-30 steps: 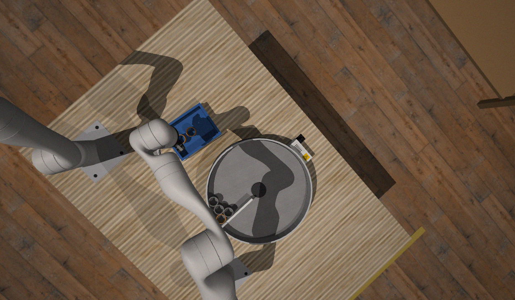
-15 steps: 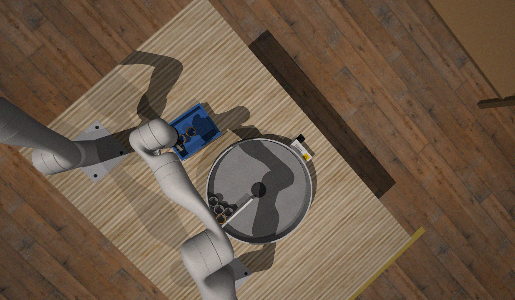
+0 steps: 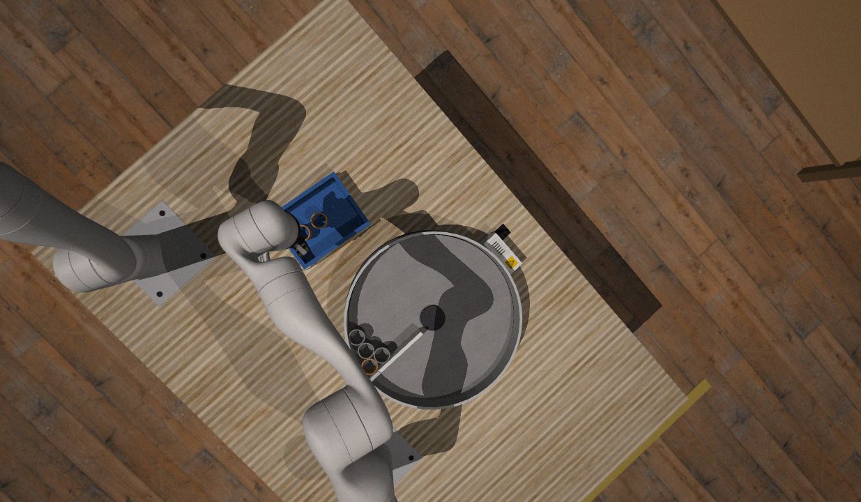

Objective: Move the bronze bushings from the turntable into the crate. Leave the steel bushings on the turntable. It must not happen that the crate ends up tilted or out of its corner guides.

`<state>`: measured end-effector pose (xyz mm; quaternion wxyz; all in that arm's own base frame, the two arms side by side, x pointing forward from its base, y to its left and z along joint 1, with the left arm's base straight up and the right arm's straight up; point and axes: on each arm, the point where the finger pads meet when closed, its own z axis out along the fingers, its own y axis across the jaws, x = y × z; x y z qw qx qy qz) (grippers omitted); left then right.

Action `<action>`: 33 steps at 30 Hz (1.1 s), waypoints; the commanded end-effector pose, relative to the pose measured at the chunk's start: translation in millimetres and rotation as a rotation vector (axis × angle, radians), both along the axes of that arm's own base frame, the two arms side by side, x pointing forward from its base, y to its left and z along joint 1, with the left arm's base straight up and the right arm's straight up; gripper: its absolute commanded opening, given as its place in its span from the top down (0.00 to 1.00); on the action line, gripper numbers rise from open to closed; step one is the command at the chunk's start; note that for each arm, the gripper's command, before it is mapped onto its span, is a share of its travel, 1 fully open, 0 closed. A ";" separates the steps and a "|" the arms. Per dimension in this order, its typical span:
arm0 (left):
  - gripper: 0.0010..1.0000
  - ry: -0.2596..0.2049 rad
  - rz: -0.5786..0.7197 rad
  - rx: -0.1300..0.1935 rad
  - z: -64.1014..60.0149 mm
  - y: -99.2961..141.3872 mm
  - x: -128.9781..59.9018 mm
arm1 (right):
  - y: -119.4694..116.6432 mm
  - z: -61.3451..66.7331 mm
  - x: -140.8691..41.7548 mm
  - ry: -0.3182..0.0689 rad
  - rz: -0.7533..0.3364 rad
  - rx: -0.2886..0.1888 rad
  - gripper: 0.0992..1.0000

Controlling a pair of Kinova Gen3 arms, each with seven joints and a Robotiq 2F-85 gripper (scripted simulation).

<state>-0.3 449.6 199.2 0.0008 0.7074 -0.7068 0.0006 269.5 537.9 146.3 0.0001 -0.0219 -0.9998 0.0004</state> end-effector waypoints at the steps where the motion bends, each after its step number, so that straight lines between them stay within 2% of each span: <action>1: 0.00 0.000 0.000 0.002 0.8 0.4 -0.1 | -2.8 1.5 -0.3 -0.001 -0.016 0.002 0.87; 8: 0.00 0.000 0.000 0.002 0.8 0.4 -0.1 | -10.6 1.5 -1.5 -0.001 -0.052 0.002 0.87; 21: 0.00 0.000 0.000 0.002 0.8 0.4 -0.1 | -40.1 1.5 -6.8 0.000 -0.184 0.001 0.87; 33: 0.00 0.000 0.000 0.002 0.8 0.4 -0.1 | -91.6 1.3 -17.3 0.000 -0.409 0.002 0.87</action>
